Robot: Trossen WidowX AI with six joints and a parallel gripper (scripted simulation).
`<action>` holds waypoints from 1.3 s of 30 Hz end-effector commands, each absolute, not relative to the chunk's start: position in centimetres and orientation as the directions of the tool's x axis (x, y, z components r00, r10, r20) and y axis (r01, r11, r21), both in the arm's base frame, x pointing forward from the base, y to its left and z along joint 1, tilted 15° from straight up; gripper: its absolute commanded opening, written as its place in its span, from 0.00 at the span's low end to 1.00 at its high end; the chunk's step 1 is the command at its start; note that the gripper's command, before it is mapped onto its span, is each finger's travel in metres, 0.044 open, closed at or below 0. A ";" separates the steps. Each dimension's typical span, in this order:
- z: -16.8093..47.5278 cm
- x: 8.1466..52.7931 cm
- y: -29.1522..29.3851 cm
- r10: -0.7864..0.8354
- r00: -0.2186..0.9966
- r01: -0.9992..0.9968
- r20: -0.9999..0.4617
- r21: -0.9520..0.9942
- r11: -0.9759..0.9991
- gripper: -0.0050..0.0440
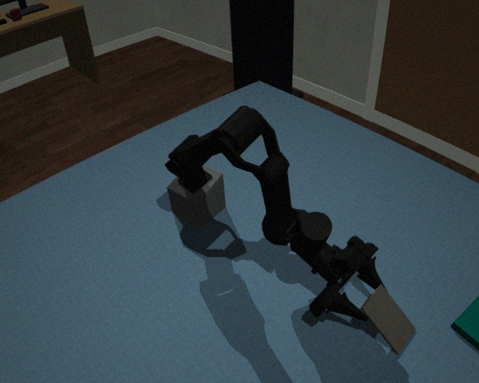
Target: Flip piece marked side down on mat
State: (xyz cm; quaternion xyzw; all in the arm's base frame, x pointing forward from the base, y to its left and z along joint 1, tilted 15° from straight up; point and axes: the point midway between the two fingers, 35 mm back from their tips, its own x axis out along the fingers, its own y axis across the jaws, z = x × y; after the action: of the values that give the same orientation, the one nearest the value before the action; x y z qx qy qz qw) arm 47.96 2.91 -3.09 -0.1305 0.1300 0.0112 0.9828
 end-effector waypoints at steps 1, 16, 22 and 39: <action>-4.2 47.6 2.6 -0.019 0.961 -0.055 -0.274 -0.259 0.964 0.10; -4.8 47.7 2.5 -0.023 0.962 -0.049 -0.271 -0.258 0.965 0.10; -5.1 47.6 2.4 -0.026 0.962 -0.048 -0.273 -0.259 0.965 0.10; -6.1 47.6 2.1 -0.025 0.962 -0.048 -0.273 -0.259 0.965 0.10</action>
State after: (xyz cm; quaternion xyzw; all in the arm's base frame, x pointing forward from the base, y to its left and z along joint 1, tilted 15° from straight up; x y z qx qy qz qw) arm 47.66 2.21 -5.74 -0.1300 0.1362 0.0053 0.9821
